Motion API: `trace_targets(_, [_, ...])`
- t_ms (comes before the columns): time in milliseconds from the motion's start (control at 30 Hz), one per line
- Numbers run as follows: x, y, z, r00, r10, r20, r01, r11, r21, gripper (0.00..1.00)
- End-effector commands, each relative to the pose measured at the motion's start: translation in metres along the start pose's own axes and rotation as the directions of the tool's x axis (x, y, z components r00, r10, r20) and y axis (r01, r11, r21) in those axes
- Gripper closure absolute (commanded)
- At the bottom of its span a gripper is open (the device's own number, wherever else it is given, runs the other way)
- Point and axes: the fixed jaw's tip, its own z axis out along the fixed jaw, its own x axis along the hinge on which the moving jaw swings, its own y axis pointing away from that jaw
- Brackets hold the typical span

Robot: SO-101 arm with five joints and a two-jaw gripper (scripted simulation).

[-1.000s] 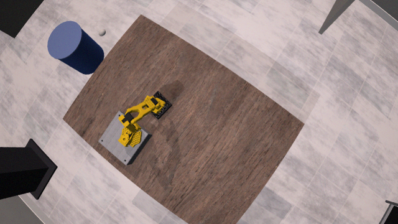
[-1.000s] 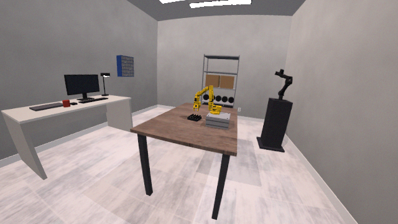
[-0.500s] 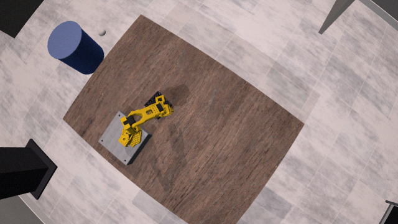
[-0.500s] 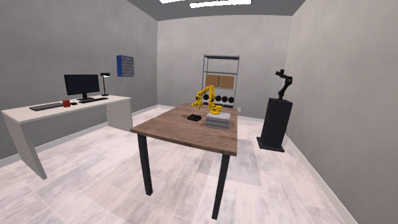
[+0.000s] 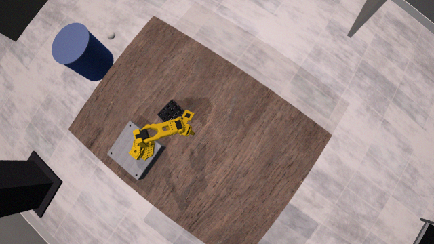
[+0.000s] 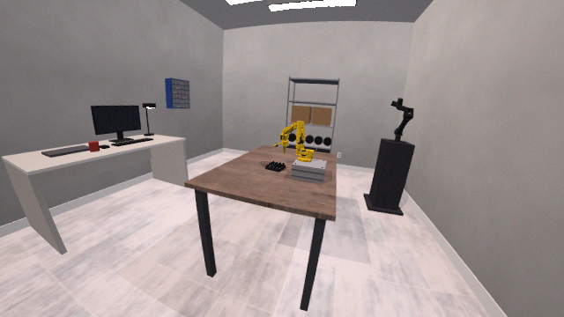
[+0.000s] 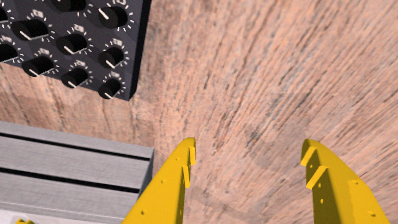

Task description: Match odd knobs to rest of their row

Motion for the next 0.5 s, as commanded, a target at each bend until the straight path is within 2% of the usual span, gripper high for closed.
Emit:
trace_targets(0, [0.004, -0.010, -0.006, 0.981, 0.192, 0.013, -0.192, 0.981, 0.008, 0.67])
trace_targets(100, [0.005, -0.011, -0.007, 0.972, 0.236, 0.013, -0.236, 0.972, 0.007, 0.67])
trace_targets(167, [0.008, -0.015, -0.008, 0.947, 0.320, 0.014, -0.320, 0.947, 0.006, 0.66])
trace_targets(467, [0.020, -0.028, -0.012, 0.787, 0.617, 0.016, -0.617, 0.787, 0.001, 0.63])
